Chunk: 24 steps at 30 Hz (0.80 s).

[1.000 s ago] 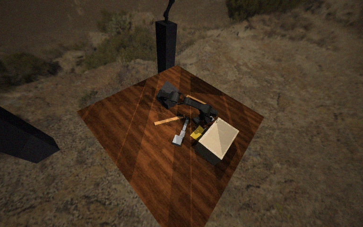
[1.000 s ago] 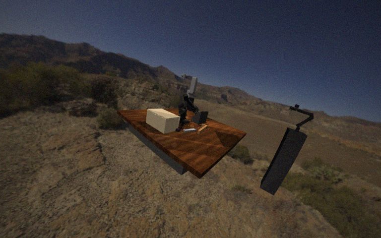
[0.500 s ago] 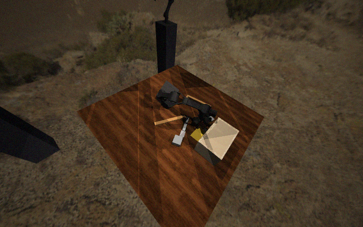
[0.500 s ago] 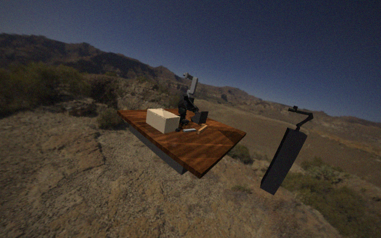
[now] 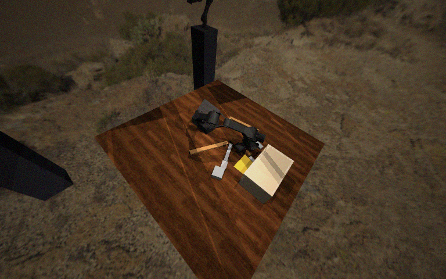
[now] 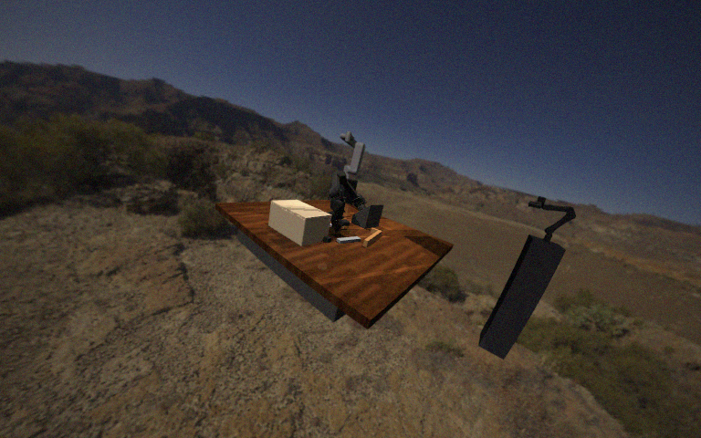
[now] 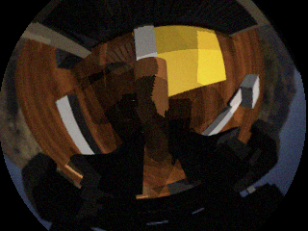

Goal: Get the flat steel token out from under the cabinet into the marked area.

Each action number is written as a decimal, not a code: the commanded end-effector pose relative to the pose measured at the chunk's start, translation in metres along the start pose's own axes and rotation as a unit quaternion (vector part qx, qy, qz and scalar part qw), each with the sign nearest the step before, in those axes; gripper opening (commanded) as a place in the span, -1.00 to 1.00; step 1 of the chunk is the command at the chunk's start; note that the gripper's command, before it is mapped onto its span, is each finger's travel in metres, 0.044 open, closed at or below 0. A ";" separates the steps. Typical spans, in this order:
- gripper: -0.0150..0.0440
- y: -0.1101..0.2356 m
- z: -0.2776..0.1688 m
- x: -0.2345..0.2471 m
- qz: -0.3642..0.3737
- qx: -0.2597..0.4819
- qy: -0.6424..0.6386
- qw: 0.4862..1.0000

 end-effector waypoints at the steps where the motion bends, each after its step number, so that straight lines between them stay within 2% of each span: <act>1: -0.49 -0.001 -0.007 -0.001 -0.001 0.001 0.001 1.000; 24: -0.49 -0.001 -0.031 -0.004 -0.001 0.002 0.001 1.000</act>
Point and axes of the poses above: the point midway between the two fingers, 35 mm back from their tips, its own y axis back along the fingers, its own x axis across the jaws, z = x × y, the point moved 5 cm from there along y, back along the fingers, and after that the axes turned 10 degrees about -y, right-handed, at the moved point
